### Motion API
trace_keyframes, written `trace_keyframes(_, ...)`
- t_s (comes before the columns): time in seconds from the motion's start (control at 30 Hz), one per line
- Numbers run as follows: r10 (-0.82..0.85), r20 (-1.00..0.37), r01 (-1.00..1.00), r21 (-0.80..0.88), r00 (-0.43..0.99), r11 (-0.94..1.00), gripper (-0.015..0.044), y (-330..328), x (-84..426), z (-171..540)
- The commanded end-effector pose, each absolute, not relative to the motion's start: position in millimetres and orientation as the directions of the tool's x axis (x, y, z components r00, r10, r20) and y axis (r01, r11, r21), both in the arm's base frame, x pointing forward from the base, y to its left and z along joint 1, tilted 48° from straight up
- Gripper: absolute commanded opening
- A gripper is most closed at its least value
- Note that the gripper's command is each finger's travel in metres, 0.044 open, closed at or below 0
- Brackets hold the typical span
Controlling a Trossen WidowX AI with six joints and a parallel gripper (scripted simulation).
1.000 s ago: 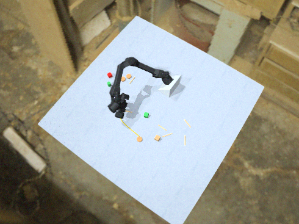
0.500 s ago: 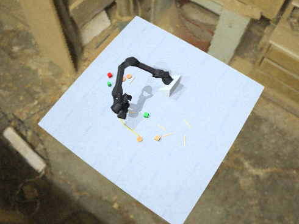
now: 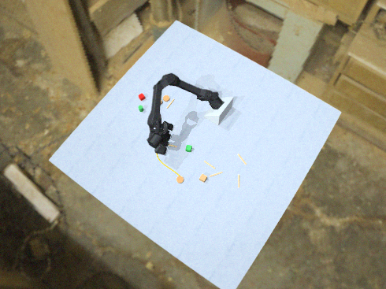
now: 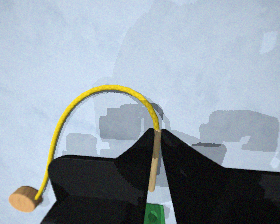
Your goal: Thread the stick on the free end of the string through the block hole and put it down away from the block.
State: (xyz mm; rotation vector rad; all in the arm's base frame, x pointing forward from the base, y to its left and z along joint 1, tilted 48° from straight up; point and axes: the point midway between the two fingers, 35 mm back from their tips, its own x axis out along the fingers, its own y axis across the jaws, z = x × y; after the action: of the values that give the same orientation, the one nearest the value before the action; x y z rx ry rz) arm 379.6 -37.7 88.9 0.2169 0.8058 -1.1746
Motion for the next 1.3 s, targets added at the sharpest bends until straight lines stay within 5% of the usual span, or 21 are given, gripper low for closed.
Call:
trace_keyframes(0.0,-0.737,-0.661,0.882,-0.255,0.141,0.397,0.0000,-36.0,375.5,81.7)
trace_keyframes(1.27,-0.741,-0.656,0.882,-0.257,0.141,0.396,0.0000,-14.0,350.7,49.7)
